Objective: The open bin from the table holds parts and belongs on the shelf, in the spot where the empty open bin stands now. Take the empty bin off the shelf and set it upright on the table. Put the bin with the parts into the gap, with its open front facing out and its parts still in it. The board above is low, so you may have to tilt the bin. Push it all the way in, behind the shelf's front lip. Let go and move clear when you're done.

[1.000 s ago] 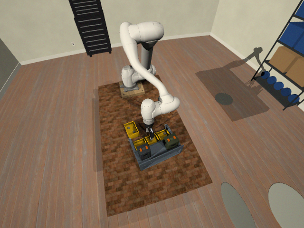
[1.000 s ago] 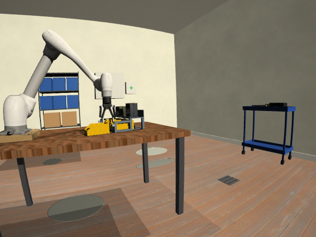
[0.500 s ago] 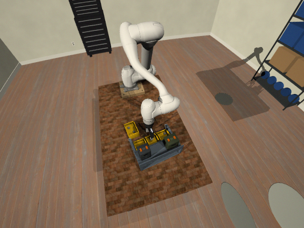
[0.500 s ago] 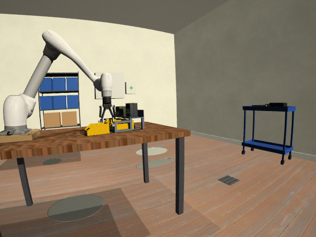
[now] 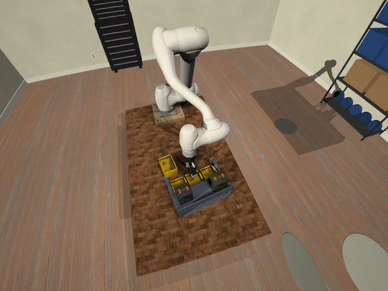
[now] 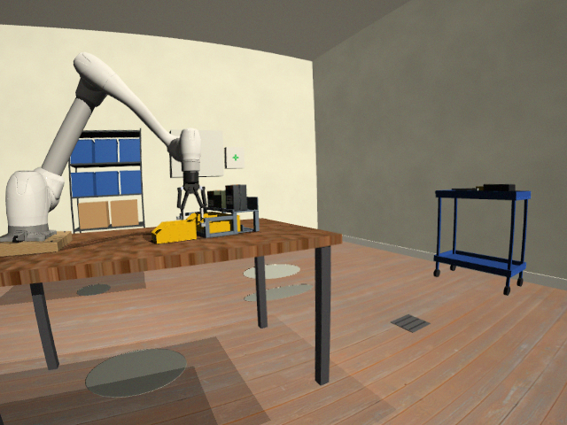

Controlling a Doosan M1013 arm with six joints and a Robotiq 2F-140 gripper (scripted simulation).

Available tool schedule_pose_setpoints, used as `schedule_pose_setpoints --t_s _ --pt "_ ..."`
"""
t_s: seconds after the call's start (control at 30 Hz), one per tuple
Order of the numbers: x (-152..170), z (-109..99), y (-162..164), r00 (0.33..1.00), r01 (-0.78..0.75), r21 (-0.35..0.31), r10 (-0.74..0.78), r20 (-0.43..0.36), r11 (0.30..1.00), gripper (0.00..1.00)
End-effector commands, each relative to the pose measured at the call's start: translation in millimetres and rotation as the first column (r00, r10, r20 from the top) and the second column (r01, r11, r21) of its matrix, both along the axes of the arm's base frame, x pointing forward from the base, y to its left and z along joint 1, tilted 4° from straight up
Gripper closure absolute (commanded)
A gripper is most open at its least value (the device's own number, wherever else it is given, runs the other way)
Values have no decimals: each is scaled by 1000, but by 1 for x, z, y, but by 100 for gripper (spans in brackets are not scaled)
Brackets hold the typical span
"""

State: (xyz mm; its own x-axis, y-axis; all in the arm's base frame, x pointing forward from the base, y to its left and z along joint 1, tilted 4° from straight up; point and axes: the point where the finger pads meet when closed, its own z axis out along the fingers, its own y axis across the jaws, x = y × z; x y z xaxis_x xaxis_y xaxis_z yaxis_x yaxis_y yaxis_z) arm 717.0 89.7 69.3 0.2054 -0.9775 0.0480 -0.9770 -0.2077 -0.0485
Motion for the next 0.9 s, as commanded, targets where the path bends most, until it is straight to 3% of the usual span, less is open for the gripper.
schedule_pose_setpoints --t_s 0.0,0.57,0.87 --pt "1 14 0 1000 -1 1 1 3 1000 38" --pt "-2 63 2 1000 -1 1 1 3 1000 38" --pt "-2 72 2 1000 -1 1 1 3 1000 38"
